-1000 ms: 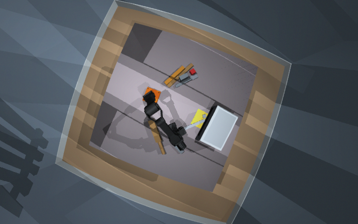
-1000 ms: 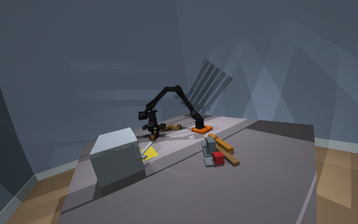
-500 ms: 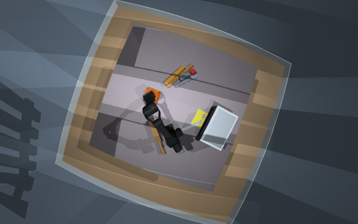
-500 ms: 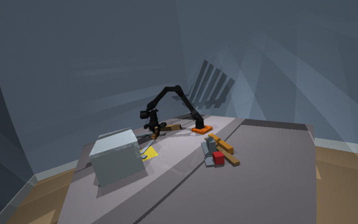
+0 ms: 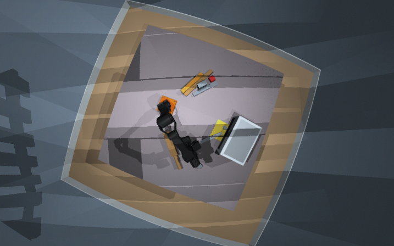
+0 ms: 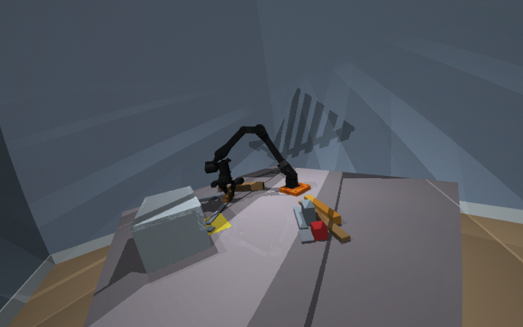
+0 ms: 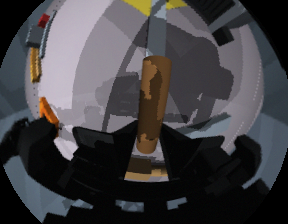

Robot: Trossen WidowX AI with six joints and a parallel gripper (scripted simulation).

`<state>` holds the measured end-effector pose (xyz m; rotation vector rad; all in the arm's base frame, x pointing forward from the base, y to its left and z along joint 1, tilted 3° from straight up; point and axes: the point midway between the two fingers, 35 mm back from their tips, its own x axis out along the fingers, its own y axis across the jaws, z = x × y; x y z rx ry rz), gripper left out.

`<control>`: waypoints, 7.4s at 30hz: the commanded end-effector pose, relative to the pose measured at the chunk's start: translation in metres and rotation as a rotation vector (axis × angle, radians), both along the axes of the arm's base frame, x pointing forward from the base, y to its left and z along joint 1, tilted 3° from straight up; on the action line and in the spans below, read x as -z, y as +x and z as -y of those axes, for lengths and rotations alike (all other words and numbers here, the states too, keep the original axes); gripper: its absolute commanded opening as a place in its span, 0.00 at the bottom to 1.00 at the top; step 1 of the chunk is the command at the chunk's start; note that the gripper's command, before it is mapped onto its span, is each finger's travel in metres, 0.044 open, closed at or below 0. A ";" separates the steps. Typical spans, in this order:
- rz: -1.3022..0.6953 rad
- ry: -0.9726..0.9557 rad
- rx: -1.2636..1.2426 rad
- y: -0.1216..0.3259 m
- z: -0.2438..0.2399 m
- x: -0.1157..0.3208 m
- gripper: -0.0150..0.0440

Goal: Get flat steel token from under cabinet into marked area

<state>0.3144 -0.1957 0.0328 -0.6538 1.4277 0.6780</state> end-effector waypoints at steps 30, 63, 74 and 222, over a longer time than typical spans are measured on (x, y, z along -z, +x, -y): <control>0.023 -0.007 -0.006 -0.006 0.017 -0.005 0.25; 0.020 -0.010 0.000 -0.048 0.062 0.005 0.25; 0.010 -0.015 0.006 -0.052 0.065 0.006 0.57; 0.029 0.000 -0.006 0.075 -0.076 -0.002 0.25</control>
